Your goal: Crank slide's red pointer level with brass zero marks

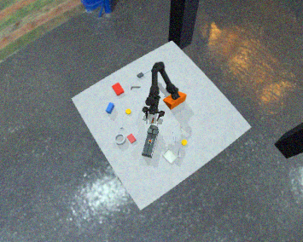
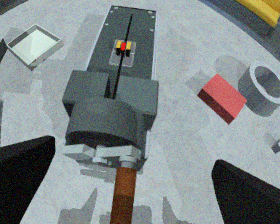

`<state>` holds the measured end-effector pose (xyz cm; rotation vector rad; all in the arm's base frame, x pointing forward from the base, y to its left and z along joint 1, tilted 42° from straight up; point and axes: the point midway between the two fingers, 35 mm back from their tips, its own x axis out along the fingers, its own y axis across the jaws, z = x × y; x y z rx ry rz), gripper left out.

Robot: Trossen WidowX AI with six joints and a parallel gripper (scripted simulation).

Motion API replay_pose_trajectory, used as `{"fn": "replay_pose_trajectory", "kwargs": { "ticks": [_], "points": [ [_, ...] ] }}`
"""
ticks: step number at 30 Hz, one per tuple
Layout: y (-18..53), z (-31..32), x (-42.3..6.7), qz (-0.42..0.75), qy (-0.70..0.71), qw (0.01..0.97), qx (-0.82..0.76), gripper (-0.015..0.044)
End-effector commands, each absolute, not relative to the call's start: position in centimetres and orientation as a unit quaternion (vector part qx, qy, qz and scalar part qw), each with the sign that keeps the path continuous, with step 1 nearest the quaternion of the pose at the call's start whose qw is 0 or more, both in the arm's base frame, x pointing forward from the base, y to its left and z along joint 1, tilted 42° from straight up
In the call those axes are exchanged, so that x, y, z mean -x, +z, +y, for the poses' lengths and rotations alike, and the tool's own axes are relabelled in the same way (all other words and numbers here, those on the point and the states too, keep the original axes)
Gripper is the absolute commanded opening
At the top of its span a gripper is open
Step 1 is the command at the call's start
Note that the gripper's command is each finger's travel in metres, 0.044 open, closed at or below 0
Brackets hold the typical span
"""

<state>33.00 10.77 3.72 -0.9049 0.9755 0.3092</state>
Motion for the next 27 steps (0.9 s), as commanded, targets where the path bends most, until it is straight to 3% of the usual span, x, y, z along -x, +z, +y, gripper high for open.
{"fn": "replay_pose_trajectory", "kwargs": {
  "ticks": [1, 27],
  "points": [
    [2.4, 9.6, -32.6, 0.455, 0.146, 0.771, 0.421, 0.044],
    [-0.3, 7.3, -32.7, 0.455, 0.145, 0.771, 0.421, 0.044]
  ]
}}
